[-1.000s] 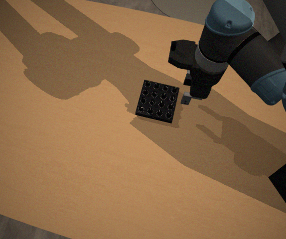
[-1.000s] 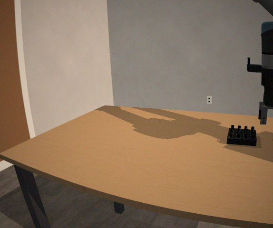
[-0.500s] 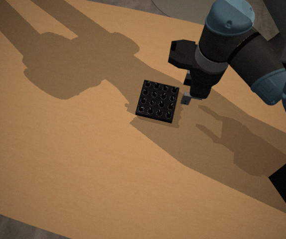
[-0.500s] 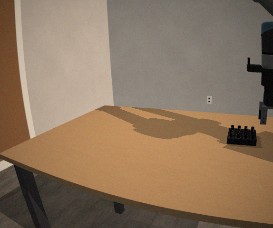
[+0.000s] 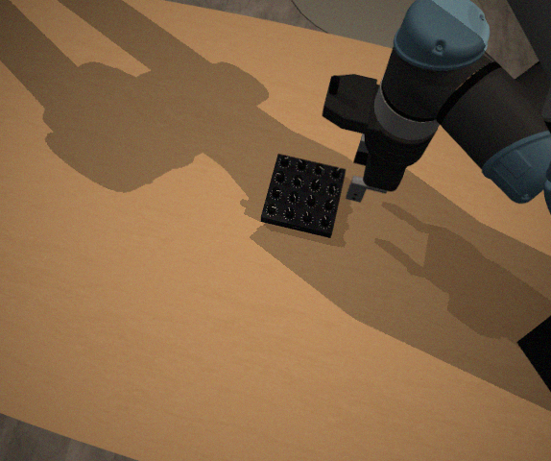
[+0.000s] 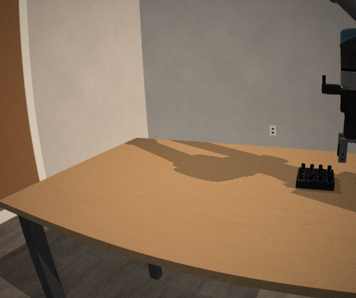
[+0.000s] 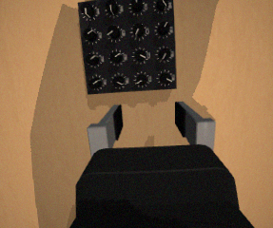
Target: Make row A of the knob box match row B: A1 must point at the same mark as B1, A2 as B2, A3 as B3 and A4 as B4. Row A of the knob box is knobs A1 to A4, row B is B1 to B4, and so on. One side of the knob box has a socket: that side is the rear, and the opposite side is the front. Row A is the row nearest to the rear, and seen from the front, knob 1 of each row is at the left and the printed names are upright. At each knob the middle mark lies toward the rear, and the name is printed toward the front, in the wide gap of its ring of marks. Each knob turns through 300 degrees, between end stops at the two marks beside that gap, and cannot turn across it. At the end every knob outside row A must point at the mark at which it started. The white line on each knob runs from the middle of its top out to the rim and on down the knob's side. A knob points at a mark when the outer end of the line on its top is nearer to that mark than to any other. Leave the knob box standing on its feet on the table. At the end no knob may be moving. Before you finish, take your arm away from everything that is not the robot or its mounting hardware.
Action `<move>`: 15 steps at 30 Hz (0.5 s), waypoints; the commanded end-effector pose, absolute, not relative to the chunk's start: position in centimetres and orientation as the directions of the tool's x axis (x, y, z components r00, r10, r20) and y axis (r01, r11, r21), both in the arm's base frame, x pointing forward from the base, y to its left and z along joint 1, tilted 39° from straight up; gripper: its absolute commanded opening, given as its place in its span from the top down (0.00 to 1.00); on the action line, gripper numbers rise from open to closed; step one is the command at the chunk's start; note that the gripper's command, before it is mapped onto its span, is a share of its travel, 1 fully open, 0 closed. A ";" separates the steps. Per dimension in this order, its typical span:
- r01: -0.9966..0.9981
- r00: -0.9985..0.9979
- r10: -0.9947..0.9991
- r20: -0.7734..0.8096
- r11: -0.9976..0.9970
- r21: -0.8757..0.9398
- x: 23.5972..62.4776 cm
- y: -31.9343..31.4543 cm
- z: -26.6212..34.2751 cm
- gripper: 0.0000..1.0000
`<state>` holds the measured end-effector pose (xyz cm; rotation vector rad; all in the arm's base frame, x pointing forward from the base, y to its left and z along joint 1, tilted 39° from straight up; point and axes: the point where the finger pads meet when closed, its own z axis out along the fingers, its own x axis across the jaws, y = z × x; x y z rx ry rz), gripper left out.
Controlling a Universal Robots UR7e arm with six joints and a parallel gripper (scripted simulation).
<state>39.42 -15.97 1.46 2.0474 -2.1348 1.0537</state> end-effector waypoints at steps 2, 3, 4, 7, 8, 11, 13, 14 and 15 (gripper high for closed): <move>-0.878 -0.194 -0.889 0.415 -0.031 -0.477 39.5 -16.0 1.6 0.00; -0.876 -0.206 -0.889 0.409 -0.019 -0.482 39.5 -16.0 1.6 0.00; -0.873 -0.218 -0.889 0.402 -0.007 -0.488 39.6 -16.0 1.6 0.00; -0.862 -0.258 -0.889 0.379 0.035 -0.506 39.6 -16.0 1.6 0.00; -0.858 -0.273 -0.888 0.370 0.050 -0.512 39.7 -16.1 1.7 0.00; -0.841 -0.320 -0.884 0.340 0.100 -0.532 39.8 -16.1 1.7 0.00; -0.834 -0.338 -0.882 0.329 0.118 -0.538 39.8 -16.1 1.7 0.00; -0.834 -0.338 -0.882 0.329 0.118 -0.538 39.8 -16.1 1.7 0.00; -0.827 -0.355 -0.879 0.318 0.137 -0.545 39.8 -16.1 1.8 0.00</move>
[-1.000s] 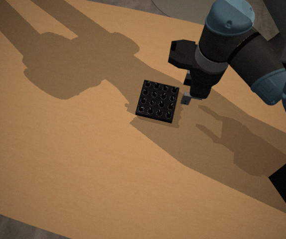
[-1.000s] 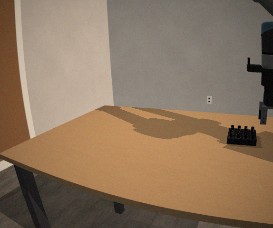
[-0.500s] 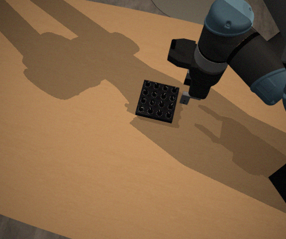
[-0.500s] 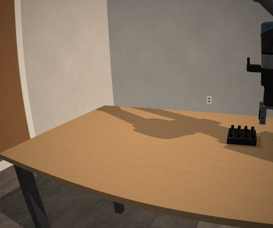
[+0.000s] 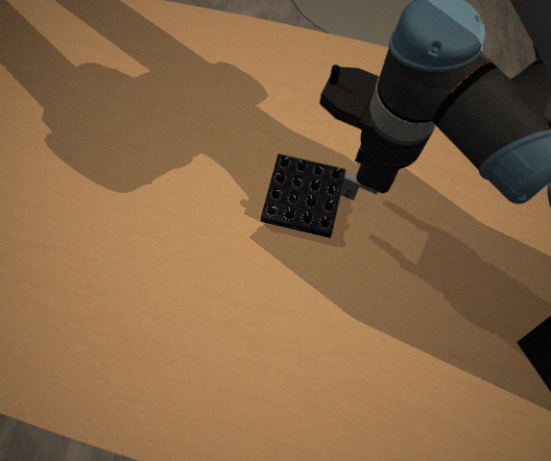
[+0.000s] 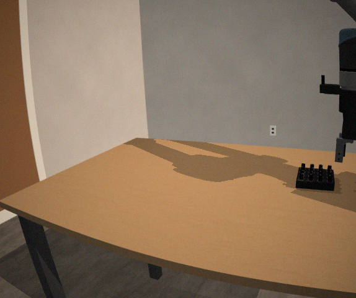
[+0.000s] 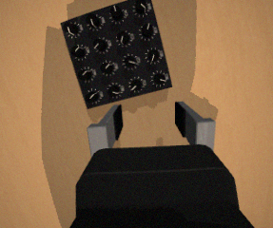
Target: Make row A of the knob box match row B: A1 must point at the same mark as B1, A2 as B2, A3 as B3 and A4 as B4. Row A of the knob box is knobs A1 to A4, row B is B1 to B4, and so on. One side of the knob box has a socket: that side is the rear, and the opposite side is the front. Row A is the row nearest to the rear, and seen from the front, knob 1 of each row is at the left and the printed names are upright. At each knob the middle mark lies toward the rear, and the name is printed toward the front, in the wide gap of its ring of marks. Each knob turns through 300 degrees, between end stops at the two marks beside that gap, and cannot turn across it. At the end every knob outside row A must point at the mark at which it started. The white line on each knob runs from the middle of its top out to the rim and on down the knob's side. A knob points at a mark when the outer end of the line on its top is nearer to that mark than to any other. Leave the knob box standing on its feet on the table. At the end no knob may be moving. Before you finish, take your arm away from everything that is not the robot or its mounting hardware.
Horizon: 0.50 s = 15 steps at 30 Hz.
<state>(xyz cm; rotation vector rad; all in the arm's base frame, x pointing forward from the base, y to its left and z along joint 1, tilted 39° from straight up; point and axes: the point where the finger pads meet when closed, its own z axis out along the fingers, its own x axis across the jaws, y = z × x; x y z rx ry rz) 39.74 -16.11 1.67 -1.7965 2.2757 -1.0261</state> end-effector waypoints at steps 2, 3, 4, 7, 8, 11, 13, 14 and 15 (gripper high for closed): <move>-0.810 -0.392 -0.872 0.292 0.177 -0.559 39.9 -16.2 1.8 0.00; -0.801 -0.411 -0.868 0.279 0.198 -0.565 39.9 -16.2 1.8 0.00; -0.790 -0.431 -0.863 0.265 0.219 -0.572 39.9 -16.2 1.8 0.00; -0.754 -0.492 -0.843 0.219 0.287 -0.591 40.0 -16.2 1.9 0.00; -0.740 -0.513 -0.834 0.202 0.311 -0.596 40.1 -16.2 1.9 0.00; -0.692 -0.576 -0.804 0.149 0.383 -0.611 40.1 -16.3 2.0 0.00; -0.655 -0.618 -0.778 0.110 0.433 -0.619 40.2 -16.3 2.0 0.00; -0.635 -0.639 -0.764 0.090 0.458 -0.622 40.2 -16.3 2.1 0.00; -0.635 -0.639 -0.764 0.090 0.458 -0.622 40.2 -16.3 2.1 0.00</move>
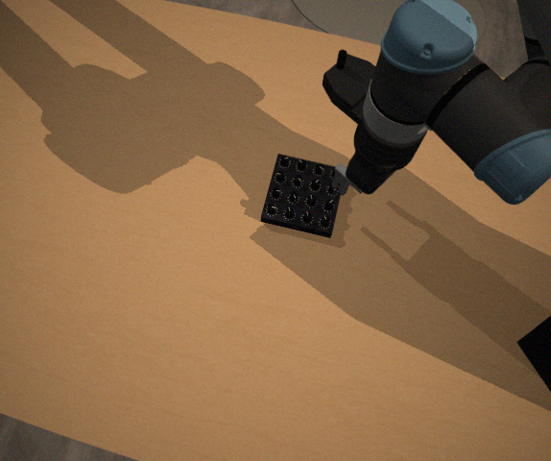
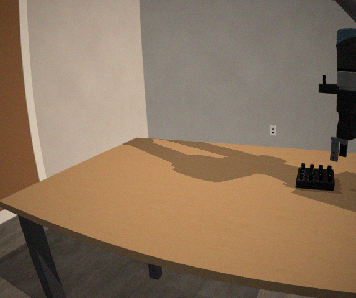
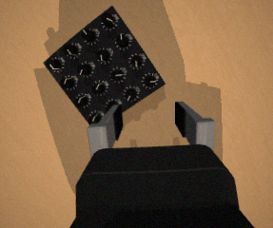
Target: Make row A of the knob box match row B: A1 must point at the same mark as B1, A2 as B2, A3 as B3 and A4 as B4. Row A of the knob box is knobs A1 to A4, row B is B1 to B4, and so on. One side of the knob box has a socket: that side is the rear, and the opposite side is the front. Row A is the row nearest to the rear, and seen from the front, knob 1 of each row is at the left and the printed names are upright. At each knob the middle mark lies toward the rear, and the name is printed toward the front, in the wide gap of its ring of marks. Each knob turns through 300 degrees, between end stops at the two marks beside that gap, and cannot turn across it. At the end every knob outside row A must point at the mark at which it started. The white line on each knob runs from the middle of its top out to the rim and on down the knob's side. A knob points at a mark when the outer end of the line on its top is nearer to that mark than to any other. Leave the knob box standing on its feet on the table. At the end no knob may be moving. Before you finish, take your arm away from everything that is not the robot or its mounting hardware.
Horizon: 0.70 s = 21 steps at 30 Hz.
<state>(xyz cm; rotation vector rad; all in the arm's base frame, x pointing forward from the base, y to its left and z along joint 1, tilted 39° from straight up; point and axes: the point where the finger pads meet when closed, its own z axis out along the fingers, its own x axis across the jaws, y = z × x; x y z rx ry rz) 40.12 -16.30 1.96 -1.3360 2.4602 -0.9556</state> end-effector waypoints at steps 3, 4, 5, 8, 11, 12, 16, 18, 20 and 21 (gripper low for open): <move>-0.592 -0.679 -0.732 0.049 0.507 -0.626 40.2 -16.3 2.1 0.00; -0.568 -0.699 -0.714 0.027 0.532 -0.628 40.3 -16.3 2.1 0.00; -0.544 -0.718 -0.696 0.005 0.557 -0.628 40.3 -16.3 2.1 0.00; -0.467 -0.771 -0.634 -0.059 0.626 -0.625 40.3 -16.3 2.2 0.00; -0.391 -0.812 -0.571 -0.119 0.684 -0.616 40.4 -16.3 2.2 0.00; -0.365 -0.824 -0.549 -0.138 0.702 -0.612 40.4 -16.3 2.2 0.00; -0.257 -0.864 -0.455 -0.215 0.767 -0.589 40.4 -16.2 2.2 0.00; -0.257 -0.864 -0.455 -0.215 0.767 -0.589 40.4 -16.2 2.2 0.00; -0.188 -0.882 -0.393 -0.261 0.800 -0.570 40.4 -16.1 2.2 0.00; -0.152 -0.889 -0.360 -0.284 0.815 -0.559 40.4 -16.1 2.2 0.00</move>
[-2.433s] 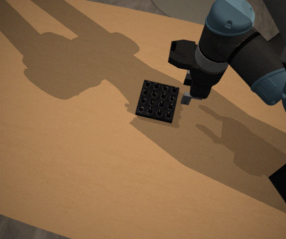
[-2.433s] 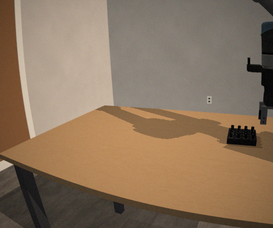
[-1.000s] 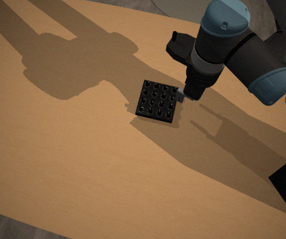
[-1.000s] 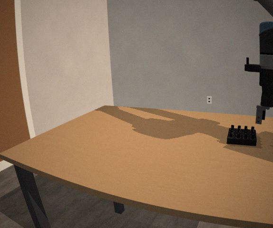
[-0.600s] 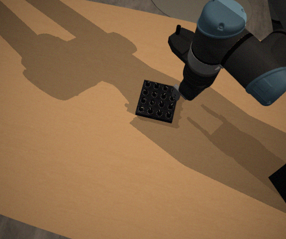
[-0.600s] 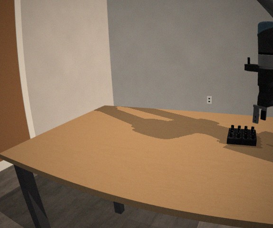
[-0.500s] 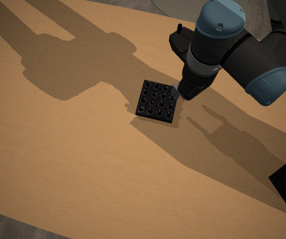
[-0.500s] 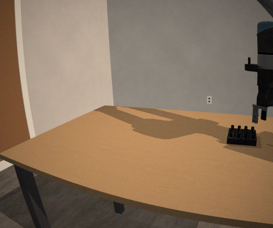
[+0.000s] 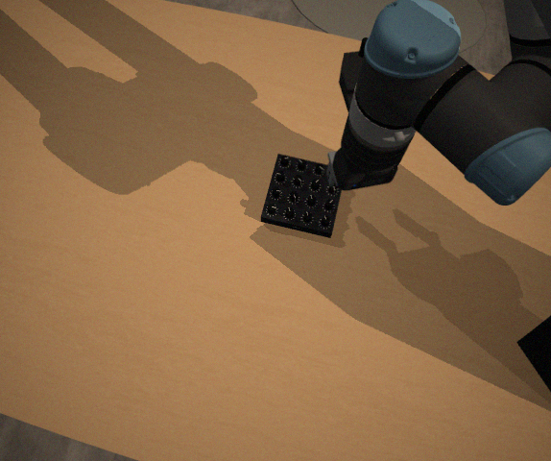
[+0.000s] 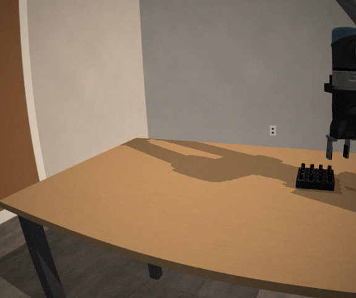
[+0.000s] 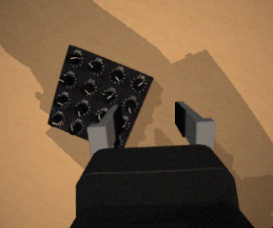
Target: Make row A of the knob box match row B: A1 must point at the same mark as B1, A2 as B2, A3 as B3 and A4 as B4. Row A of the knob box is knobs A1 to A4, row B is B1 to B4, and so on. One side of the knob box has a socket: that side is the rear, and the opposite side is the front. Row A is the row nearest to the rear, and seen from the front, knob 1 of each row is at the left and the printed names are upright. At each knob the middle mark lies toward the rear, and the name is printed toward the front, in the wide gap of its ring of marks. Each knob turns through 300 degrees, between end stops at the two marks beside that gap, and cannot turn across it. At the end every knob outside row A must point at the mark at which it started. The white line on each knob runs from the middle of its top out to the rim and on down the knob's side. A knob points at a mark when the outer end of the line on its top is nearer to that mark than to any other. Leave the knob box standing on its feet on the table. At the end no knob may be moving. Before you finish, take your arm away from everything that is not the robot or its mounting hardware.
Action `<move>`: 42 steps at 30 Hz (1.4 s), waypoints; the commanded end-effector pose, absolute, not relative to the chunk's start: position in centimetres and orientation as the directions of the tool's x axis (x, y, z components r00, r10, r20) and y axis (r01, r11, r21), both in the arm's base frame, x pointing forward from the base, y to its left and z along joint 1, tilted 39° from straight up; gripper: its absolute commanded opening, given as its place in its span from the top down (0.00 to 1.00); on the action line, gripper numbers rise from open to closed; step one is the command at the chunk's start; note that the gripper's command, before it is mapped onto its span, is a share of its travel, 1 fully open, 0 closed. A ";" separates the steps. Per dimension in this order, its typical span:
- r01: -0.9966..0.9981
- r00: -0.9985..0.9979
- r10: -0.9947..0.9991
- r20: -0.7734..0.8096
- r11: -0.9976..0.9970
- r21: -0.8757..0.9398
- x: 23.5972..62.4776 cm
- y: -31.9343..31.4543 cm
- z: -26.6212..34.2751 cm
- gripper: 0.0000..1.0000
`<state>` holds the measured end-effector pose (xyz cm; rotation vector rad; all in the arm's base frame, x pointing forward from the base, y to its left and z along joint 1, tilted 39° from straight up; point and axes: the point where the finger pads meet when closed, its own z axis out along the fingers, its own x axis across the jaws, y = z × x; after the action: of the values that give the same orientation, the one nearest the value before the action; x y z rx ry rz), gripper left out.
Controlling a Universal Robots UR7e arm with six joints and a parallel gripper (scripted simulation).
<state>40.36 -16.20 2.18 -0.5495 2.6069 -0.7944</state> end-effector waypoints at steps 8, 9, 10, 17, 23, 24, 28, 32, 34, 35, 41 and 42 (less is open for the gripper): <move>0.080 -0.898 -0.140 -0.417 0.880 -0.467 40.4 -15.7 2.2 0.00; 0.109 -0.895 -0.111 -0.432 0.884 -0.454 40.4 -15.7 2.2 0.00; 0.137 -0.891 -0.083 -0.446 0.888 -0.440 40.4 -15.6 2.2 0.00; 0.300 -0.850 0.083 -0.520 0.888 -0.349 40.4 -15.2 2.1 0.00; 0.458 -0.777 0.251 -0.577 0.855 -0.244 40.5 -14.7 2.1 0.00; 0.482 -0.762 0.279 -0.585 0.847 -0.225 40.5 -14.6 2.1 0.00; 0.576 -0.694 0.385 -0.609 0.804 -0.148 40.5 -14.2 2.0 0.00; 0.623 -0.651 0.440 -0.618 0.775 -0.105 40.6 -14.0 2.0 0.00; 0.670 -0.603 0.496 -0.625 0.740 -0.059 40.6 -13.7 2.0 0.00; 0.691 -0.578 0.522 -0.626 0.722 -0.037 40.6 -13.6 1.9 0.00; 0.790 -0.433 0.652 -0.622 0.607 0.085 40.8 -12.9 1.9 0.00; 0.804 -0.408 0.671 -0.620 0.586 0.105 40.9 -12.7 1.9 0.00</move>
<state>40.74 -13.18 1.87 1.0260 2.2656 -0.3175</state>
